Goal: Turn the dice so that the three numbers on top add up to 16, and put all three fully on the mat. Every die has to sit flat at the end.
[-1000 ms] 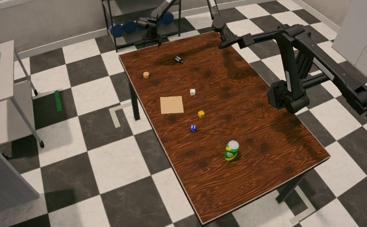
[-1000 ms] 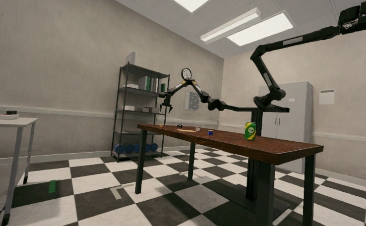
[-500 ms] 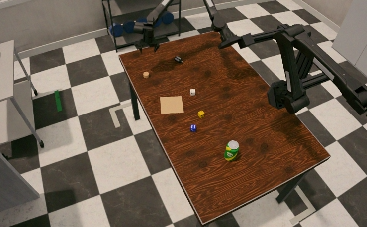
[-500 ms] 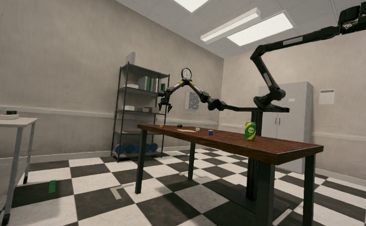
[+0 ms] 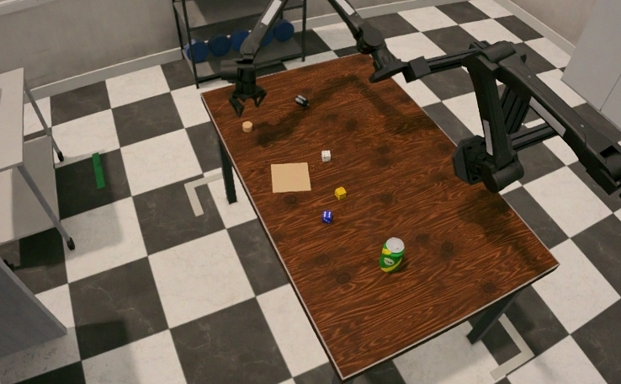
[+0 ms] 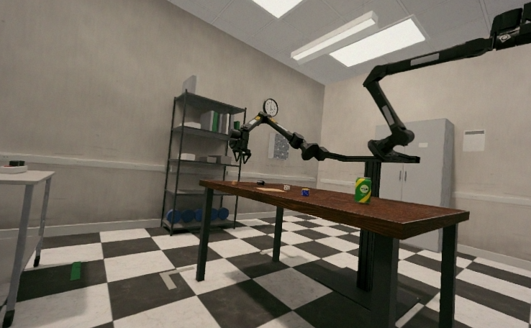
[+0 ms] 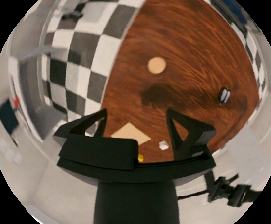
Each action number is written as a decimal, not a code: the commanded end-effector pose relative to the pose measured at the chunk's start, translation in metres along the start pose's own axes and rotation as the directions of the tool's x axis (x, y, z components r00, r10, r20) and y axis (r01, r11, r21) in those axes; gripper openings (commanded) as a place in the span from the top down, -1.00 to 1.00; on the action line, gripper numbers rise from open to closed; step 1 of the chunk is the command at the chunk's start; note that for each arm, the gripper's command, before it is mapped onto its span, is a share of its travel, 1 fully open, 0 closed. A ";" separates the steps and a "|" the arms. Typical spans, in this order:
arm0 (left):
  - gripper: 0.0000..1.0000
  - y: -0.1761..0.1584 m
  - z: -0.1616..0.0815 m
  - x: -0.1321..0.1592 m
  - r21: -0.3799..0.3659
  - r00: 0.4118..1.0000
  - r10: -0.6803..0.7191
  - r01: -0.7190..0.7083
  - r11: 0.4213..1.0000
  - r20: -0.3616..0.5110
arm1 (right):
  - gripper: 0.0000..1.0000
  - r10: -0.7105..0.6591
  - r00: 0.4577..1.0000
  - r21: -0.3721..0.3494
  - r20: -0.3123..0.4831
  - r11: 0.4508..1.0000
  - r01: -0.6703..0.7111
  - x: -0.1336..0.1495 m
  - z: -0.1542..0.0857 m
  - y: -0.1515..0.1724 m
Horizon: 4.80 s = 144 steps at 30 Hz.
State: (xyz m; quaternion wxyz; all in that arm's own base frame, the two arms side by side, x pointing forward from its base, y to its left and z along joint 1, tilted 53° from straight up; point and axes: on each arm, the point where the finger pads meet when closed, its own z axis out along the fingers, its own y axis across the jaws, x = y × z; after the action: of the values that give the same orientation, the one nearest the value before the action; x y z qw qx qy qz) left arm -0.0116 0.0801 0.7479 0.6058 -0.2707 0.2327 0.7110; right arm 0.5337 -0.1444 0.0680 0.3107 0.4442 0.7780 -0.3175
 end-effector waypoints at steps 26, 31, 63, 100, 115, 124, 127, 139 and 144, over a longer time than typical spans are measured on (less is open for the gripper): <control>-1.00 0.001 -0.003 -0.037 -0.007 0.998 0.003 -0.003 1.000 0.068 | -1.00 -0.902 0.432 -0.073 -0.027 0.432 0.899 0.234 -0.016 0.134; -1.00 0.001 -0.003 -0.037 -0.007 0.998 0.003 -0.003 1.000 0.068 | -1.00 -0.964 0.264 -0.074 -0.024 0.265 0.961 0.278 -0.017 0.142; -1.00 0.001 -0.003 -0.037 -0.007 0.998 0.003 -0.003 1.000 0.068 | -1.00 -0.852 -0.523 -0.053 -0.030 -0.521 0.852 0.466 -0.004 0.134; -1.00 0.001 -0.003 -0.037 -0.007 0.998 0.003 -0.003 1.000 0.068 | -1.00 -0.964 0.252 0.000 -0.083 0.253 0.968 0.479 0.044 0.117; -1.00 0.001 -0.003 -0.037 -0.007 0.998 0.003 -0.003 1.000 0.068 | -1.00 -0.762 0.642 0.048 -0.084 0.640 0.767 0.482 0.064 0.103; -1.00 0.001 -0.003 -0.037 -0.007 0.998 0.003 -0.003 1.000 0.068 | -1.00 -0.555 0.829 0.072 -0.066 0.826 0.558 0.483 0.071 0.102; -1.00 0.001 -0.003 -0.037 -0.007 0.998 0.003 -0.003 1.000 0.068 | -1.00 -0.574 0.817 0.060 -0.047 0.815 0.576 0.492 0.058 0.103; -1.00 0.001 -0.003 -0.037 -0.007 0.998 0.003 -0.003 1.000 0.068 | 0.11 -0.563 0.825 0.058 -0.048 0.823 0.565 0.489 0.059 0.105; -1.00 0.001 -0.003 -0.037 -0.007 0.998 0.003 -0.003 1.000 0.068 | 0.11 -0.570 0.821 0.057 -0.048 0.819 0.572 0.489 0.059 0.105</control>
State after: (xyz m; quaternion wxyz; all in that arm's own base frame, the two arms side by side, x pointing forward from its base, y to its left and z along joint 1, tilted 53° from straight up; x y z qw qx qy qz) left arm -0.0116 0.0801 0.7479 0.6058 -0.2707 0.2327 0.7110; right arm 0.4418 0.0849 -0.3613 0.1721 0.2185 0.8666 -0.4144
